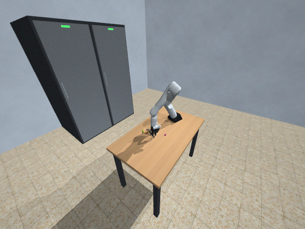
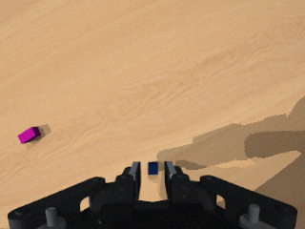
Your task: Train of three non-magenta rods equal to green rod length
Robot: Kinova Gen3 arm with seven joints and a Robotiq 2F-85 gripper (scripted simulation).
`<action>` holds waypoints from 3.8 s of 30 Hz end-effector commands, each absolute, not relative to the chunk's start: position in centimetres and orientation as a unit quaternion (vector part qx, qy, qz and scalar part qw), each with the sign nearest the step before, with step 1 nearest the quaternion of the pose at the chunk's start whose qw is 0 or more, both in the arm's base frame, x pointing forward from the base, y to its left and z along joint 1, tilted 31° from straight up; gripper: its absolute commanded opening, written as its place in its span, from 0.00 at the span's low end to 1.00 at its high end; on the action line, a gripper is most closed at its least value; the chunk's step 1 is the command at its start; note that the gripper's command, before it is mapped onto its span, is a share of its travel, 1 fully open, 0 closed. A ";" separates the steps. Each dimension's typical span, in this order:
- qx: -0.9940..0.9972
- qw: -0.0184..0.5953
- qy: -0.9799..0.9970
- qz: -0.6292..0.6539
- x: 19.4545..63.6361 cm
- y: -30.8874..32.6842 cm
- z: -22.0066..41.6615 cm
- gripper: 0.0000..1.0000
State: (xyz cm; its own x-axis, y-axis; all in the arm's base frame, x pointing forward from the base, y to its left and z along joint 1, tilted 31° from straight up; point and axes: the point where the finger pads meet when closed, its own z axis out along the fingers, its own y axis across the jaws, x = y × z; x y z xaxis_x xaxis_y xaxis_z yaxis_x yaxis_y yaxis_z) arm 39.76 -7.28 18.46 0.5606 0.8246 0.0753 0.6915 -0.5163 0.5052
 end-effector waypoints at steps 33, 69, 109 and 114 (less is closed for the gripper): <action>0.856 0.217 0.443 0.154 40.3 -7.8 17.1 0.24; 0.856 0.217 0.443 0.154 40.3 -7.8 17.1 0.05; 0.856 0.216 0.443 0.152 39.5 -7.2 18.9 0.05; 0.856 0.216 0.443 0.152 38.7 -6.8 20.5 0.05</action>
State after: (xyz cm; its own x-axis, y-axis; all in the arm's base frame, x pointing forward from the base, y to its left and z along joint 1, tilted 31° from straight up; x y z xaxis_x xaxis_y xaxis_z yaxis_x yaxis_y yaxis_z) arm 38.70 -7.99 19.58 0.5735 0.8170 0.0600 0.6863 -0.5192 0.5094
